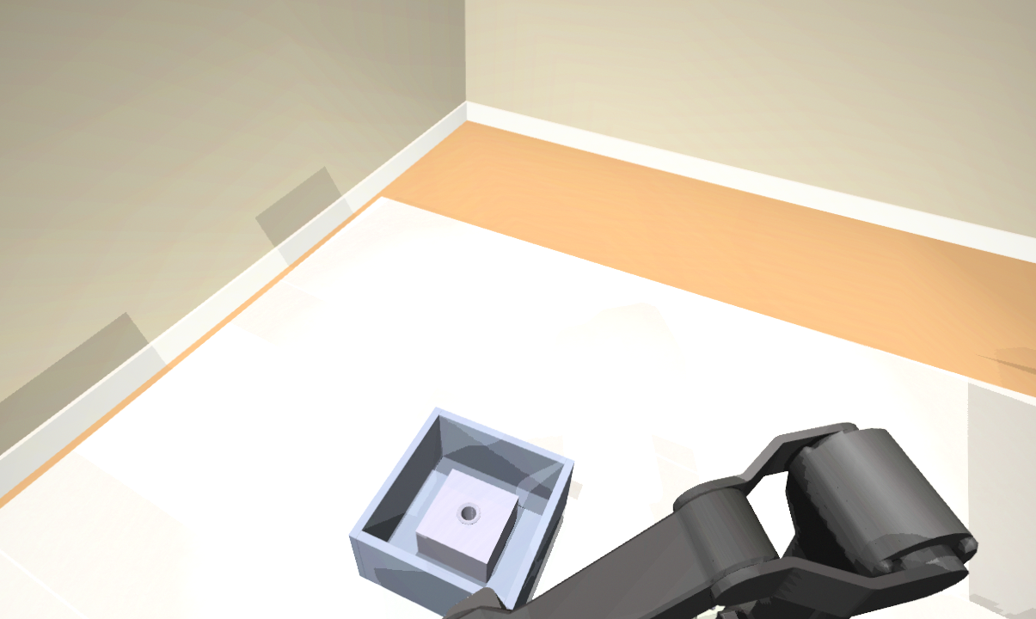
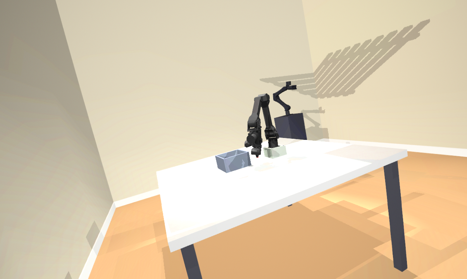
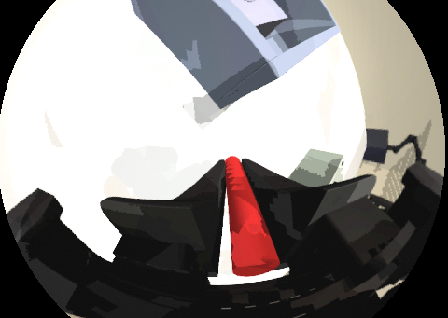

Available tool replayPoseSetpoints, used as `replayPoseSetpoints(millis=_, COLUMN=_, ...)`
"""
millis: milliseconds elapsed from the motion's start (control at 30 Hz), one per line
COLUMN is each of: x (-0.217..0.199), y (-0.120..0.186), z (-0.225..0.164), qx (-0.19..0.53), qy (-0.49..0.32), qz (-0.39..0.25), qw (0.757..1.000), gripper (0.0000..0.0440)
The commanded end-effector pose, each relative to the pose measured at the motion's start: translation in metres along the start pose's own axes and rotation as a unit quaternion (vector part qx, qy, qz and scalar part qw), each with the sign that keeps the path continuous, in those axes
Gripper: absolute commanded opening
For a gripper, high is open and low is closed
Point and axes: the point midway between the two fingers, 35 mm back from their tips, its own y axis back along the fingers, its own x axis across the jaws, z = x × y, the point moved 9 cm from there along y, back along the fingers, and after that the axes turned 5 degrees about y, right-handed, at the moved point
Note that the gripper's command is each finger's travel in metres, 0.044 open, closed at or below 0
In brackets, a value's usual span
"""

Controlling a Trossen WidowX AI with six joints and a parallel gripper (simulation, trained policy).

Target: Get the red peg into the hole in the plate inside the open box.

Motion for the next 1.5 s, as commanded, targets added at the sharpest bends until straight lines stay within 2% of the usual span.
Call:
replayPoseSetpoints(millis=0, x=-0.005, y=0.016, z=0.012, qx=-0.015, qy=-0.008, qz=0.003, qw=1.0, gripper=0.0)
replayPoseSetpoints(millis=300, x=-0.018, y=0.048, z=0.045, qx=-0.041, qy=-0.052, qz=0.01, qw=0.998, gripper=0.0)
replayPoseSetpoints(millis=600, x=-0.037, y=0.053, z=0.083, qx=-0.049, qy=-0.106, qz=0.012, qw=0.993, gripper=0.0)
replayPoseSetpoints(millis=1033, x=-0.06, y=0.03, z=0.139, qx=-0.043, qy=-0.145, qz=0.023, qw=0.988, gripper=0.0)
replayPoseSetpoints(millis=1467, x=-0.073, y=-0.007, z=0.179, qx=-0.026, qy=-0.123, qz=0.058, qw=0.99, gripper=0.0)
